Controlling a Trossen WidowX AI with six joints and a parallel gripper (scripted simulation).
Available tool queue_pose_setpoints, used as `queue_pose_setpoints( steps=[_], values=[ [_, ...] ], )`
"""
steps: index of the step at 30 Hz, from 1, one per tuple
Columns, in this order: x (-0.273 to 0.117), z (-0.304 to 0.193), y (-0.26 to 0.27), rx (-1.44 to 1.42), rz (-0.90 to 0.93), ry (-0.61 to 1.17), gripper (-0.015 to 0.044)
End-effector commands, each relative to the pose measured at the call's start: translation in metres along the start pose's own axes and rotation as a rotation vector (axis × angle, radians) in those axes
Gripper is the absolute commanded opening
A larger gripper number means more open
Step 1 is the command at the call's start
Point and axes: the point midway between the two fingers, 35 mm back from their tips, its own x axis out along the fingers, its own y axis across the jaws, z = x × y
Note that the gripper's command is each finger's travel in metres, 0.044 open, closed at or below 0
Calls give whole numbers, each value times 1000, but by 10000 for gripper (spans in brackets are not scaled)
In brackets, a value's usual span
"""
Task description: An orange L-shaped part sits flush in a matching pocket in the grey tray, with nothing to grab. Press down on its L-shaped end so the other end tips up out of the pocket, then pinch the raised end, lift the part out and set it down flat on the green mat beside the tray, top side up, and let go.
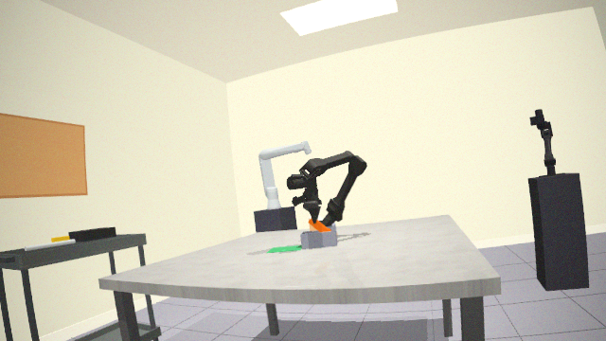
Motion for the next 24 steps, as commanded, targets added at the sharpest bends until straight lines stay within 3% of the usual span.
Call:
queue_pose_setpoints(
  steps=[1, 24],
  values=[
    [-10, 0, 1, -1, 8, -1, 0],
    [-45, 0, 1, 0, 7, -2, 0]
  ],
)
